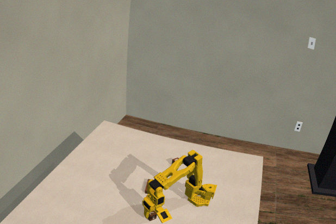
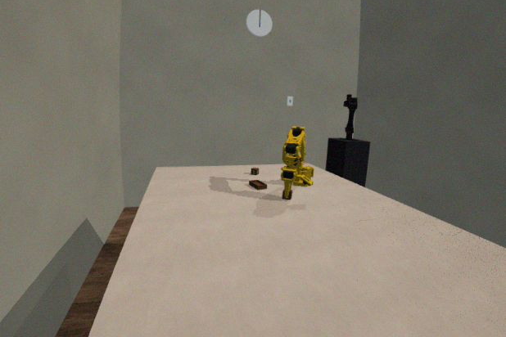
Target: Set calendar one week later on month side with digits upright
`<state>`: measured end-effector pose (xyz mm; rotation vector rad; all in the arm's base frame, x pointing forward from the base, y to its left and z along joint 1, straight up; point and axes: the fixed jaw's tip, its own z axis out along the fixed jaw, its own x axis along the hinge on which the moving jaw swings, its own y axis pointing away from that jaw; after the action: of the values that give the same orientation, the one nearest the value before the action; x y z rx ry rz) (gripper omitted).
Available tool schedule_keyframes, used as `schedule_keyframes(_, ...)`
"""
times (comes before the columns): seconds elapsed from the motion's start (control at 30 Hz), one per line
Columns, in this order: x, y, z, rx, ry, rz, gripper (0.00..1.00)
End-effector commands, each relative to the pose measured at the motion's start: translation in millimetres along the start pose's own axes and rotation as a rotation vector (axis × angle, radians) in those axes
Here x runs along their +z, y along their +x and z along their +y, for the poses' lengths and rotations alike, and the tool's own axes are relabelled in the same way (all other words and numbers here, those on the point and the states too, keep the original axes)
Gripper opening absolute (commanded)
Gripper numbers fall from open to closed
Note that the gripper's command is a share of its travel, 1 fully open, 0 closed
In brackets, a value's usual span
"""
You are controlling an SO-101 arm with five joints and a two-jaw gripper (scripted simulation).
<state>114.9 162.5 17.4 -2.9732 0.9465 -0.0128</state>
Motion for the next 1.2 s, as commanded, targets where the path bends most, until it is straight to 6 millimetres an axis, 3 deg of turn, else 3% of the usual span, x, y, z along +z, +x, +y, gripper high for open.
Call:
schedule_keyframes(0.0,-2.3,-2.3,-3.0,-0.004,0.022,-0.002,0.17)
schedule_keyframes(0.27,-2.3,-2.3,-3.0,-0.004,0.022,-0.002,0.2)
schedule_keyframes(0.87,-2.3,-2.3,-3.0,-0.004,0.022,-0.002,0.35)
schedule_keyframes(1.17,-2.3,-2.3,-3.0,-0.004,0.022,-0.002,0.36)
